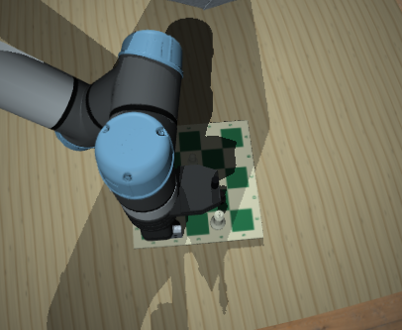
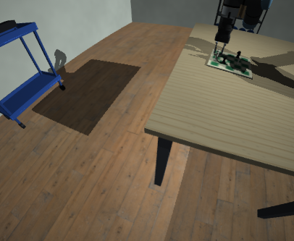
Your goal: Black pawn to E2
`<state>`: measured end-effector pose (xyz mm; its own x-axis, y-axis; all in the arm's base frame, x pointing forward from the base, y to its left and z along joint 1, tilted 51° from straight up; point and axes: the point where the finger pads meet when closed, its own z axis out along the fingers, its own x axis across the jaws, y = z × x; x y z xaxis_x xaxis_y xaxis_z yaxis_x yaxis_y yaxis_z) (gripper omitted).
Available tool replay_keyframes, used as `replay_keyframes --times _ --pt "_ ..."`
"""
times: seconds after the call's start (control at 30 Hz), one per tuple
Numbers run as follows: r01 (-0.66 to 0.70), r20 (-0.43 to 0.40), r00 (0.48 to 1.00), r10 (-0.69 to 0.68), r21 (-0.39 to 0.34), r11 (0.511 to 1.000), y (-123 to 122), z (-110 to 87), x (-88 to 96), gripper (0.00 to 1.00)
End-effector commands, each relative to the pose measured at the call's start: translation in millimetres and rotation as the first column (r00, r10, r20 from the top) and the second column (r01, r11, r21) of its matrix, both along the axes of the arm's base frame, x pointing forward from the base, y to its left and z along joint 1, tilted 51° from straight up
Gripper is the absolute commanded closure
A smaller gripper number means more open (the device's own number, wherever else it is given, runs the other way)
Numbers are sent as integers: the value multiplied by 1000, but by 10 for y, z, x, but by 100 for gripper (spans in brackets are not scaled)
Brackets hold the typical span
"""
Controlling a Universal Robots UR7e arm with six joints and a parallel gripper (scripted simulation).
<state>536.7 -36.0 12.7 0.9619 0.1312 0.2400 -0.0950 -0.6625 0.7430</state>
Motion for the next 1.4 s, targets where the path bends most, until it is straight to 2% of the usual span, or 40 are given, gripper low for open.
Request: replay_keyframes --times 0.0,0.4,0.7,1.03,1.37 --pt "0 0 1000 0 1 1000 -2 -5 1 32" --pt "-2 1 1000 2 0 1000 50 40 -14 32" --pt "-2 1 1000 2 0 1000 258 214 -91 32" --pt "-2 5 1000 2 1 1000 607 525 -189 32" --pt "-2 5 1000 2 1 1000 677 583 -214 32"
